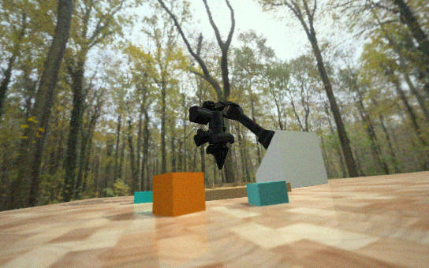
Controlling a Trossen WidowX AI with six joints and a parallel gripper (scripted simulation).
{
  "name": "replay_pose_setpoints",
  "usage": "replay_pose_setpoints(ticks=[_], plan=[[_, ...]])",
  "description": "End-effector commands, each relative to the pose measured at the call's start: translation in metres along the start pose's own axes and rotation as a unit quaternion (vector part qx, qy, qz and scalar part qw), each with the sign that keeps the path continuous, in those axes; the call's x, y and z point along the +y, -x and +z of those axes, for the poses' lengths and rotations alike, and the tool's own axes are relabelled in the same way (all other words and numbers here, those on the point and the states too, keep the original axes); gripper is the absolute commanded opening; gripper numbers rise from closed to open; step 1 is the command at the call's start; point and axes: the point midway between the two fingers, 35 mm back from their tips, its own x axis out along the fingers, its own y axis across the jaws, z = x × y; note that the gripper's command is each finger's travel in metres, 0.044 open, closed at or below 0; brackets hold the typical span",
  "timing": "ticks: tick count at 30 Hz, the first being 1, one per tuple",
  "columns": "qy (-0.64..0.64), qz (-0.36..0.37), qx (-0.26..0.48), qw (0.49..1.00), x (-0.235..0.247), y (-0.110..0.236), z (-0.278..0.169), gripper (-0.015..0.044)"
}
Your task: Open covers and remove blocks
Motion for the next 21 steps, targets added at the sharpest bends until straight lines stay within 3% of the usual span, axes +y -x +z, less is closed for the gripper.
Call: replay_pose_setpoints(ticks=[1,21], plan=[[0.002,-0.001,-0.001,1.0,0.0,-0.002,0.001,0.0],[0.002,0.0,-0.001,1.0,0.001,-0.022,0.002,0.0]])
